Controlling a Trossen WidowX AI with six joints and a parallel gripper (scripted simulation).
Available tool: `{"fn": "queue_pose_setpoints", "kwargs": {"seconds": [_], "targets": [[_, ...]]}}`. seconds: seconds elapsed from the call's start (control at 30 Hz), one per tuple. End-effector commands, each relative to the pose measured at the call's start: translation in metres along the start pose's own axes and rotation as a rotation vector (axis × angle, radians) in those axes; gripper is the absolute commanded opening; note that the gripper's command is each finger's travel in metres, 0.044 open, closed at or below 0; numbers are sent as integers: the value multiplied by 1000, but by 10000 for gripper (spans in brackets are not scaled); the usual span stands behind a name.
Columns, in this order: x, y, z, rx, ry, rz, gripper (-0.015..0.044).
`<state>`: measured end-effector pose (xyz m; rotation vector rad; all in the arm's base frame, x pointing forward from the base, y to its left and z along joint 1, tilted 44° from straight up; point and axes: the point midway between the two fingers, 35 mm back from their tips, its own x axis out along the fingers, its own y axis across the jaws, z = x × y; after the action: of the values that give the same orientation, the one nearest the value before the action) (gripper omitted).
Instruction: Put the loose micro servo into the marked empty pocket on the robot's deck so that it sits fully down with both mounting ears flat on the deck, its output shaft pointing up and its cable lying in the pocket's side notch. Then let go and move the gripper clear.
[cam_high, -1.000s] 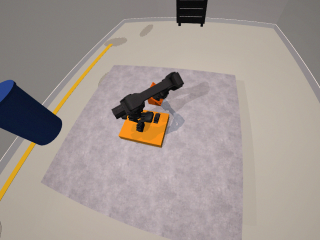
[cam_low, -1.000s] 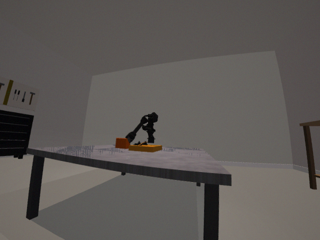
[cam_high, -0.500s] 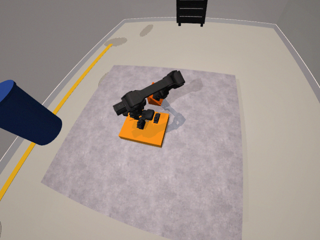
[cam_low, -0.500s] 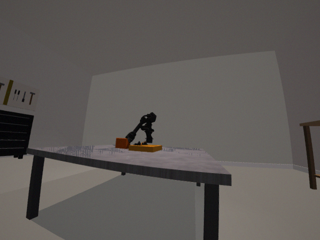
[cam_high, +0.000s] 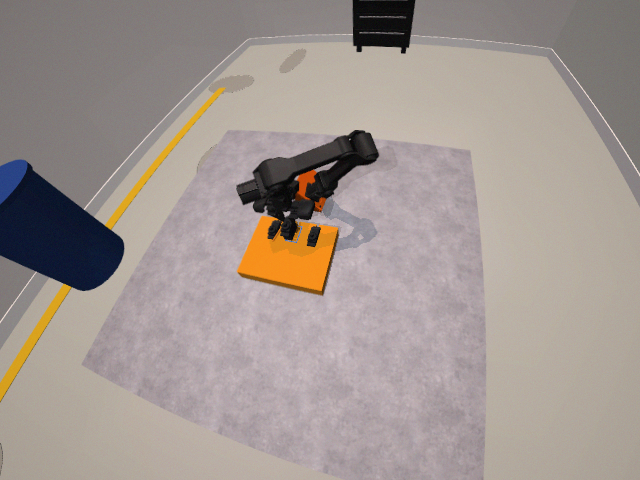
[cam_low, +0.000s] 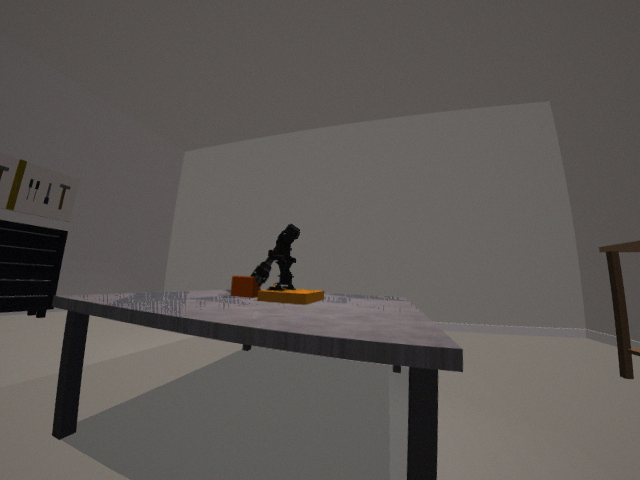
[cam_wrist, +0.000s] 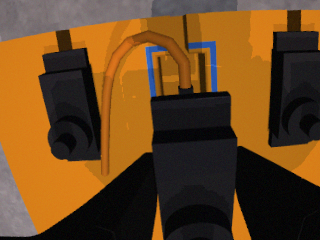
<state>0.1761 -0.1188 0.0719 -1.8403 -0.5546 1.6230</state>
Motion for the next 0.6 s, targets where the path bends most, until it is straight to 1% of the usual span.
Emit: {"fn": "queue_pose_setpoints", "kwargs": {"seconds": [0.0, 0.2, 0.57], "targets": [[-1, -1, 18, -1, 3, 5, 0], [2, 0, 18, -1, 3, 5, 0], [18, 0, 17, -2, 3, 5, 0]]}}
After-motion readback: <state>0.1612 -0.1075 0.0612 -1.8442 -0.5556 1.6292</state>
